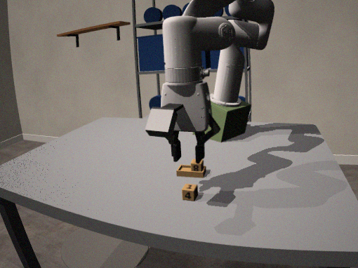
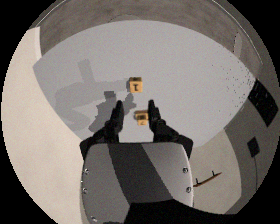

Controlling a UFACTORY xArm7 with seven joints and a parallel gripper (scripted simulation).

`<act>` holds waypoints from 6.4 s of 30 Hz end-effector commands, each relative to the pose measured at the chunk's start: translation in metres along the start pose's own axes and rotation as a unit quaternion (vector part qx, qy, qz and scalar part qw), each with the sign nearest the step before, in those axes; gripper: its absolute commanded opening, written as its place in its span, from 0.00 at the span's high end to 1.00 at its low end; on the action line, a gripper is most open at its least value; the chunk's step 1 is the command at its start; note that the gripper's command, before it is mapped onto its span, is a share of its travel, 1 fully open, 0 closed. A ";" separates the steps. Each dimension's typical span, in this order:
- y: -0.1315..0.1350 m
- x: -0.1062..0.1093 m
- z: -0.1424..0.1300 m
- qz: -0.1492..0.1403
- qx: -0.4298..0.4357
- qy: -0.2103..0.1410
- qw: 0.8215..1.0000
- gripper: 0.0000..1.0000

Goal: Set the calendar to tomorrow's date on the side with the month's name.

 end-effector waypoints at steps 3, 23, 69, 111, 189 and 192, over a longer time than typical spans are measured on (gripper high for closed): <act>0.000 0.005 0.001 -0.001 0.000 0.001 1.000 0.00; 0.000 0.005 0.001 -0.001 0.000 0.001 1.000 0.00; 0.076 0.006 0.081 -0.001 0.502 0.001 0.865 0.00; 0.076 -0.083 0.081 -0.001 0.502 0.001 0.865 0.00; 0.076 -0.087 0.081 -0.001 0.502 0.001 0.865 0.00; 0.076 -0.087 0.081 -0.001 0.502 0.001 0.865 0.00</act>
Point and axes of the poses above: the point where the finger pads meet when closed, its own x axis back along the fingers, its own y axis across the jaws, z = x × y, the point moved 2 cm from there along x, back along the fingers
